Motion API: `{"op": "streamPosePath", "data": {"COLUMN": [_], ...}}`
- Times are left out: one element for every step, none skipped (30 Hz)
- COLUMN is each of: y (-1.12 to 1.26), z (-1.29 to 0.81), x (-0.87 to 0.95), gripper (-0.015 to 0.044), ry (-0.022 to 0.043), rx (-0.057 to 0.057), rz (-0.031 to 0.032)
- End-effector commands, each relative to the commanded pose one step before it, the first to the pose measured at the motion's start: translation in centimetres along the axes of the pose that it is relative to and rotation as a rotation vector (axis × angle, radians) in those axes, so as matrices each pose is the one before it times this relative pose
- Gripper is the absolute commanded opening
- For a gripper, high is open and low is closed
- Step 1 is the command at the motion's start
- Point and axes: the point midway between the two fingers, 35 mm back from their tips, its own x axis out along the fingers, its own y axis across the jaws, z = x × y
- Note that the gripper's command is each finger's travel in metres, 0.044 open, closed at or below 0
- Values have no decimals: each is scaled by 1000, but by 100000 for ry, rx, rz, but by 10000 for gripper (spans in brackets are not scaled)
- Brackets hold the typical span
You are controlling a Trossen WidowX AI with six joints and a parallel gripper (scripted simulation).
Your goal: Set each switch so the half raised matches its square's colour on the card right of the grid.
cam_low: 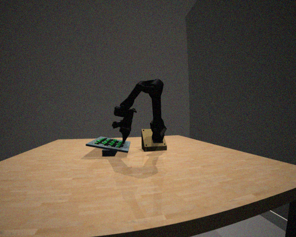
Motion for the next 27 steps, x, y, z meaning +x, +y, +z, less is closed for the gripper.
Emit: {"op": "streamPosePath", "data": {"y": [29,0,0,-49,-57,-72,-48,10,49,48,19,0,0,0,94,300,544,782,851,889,713,440,151,0,0,0,0], "z": [51,0,0,-14,96,122,89,4,-53,-55,-22,0,0,0,212,636,1039,1308,1244,1141,817,467,153,0,0,0,0], "x": [78,13,13,-258,-584,-993,-1356,-1391,-1065,-645,-216,0,0,0,-32,-89,-132,-148,-126,-98,-56,-26,-7,0,0,0,0], "gripper": [0,0,0,0,0,0,0,0,0,0,0,0,0,0,0,0,0,0,0,0,0,0,0,0,0,0,0], "ry": [-334,0,0,398,206,361,509,531,406,244,81,0,0,0,-29,-93,-151,-157,-64,36,93,87,32,0,0,0,0], "rx": [359,0,0,-334,70,105,115,82,38,12,2,0,0,0,-192,-585,-807,-593,68,556,665,502,167,0,0,0,0], "rz": [352,1,1,-403,-138,-157,-64,104,189,159,61,0,0,0,-132,-370,-453,-251,143,425,463,330,113,0,0,0,0]}}
